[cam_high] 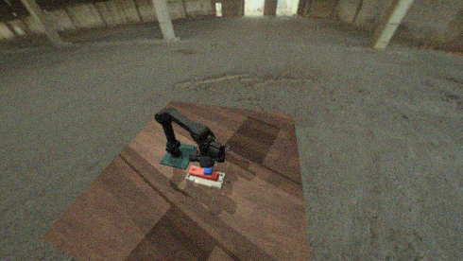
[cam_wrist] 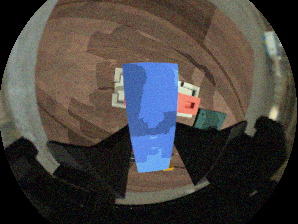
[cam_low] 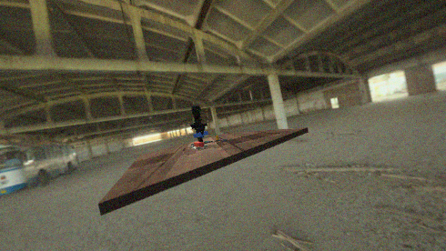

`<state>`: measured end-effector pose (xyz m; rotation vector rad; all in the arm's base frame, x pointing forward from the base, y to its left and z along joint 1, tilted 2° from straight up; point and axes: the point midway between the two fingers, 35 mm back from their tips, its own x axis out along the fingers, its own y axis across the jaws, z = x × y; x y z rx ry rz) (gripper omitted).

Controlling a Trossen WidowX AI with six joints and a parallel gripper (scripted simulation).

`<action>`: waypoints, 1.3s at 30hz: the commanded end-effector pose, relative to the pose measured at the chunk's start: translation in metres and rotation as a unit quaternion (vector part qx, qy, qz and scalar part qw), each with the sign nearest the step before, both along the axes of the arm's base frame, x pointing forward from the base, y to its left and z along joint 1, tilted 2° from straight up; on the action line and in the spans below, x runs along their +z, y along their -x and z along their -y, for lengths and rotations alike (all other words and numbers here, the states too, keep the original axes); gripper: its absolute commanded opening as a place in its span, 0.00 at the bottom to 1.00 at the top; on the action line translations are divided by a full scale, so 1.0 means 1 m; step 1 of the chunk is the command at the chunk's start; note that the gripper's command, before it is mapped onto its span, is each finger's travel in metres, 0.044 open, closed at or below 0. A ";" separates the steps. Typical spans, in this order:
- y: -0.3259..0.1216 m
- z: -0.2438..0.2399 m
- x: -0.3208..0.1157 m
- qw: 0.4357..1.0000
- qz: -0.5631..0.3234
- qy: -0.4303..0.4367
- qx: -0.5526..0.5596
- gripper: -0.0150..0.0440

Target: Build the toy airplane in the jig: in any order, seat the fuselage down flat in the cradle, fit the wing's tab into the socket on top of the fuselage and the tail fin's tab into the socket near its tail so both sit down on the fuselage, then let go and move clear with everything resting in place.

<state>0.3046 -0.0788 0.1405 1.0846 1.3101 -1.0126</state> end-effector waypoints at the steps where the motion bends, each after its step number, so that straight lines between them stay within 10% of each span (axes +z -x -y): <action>1: 0.007 0.013 -0.003 0.999 -0.002 0.002 -0.047 0.25; 8: 0.016 0.026 -0.008 0.995 -0.005 0.002 -0.101 0.25; 16: 0.016 0.026 -0.008 0.995 -0.005 0.002 -0.101 0.59; 39: 0.015 0.027 -0.018 0.995 -0.005 0.002 -0.101 0.59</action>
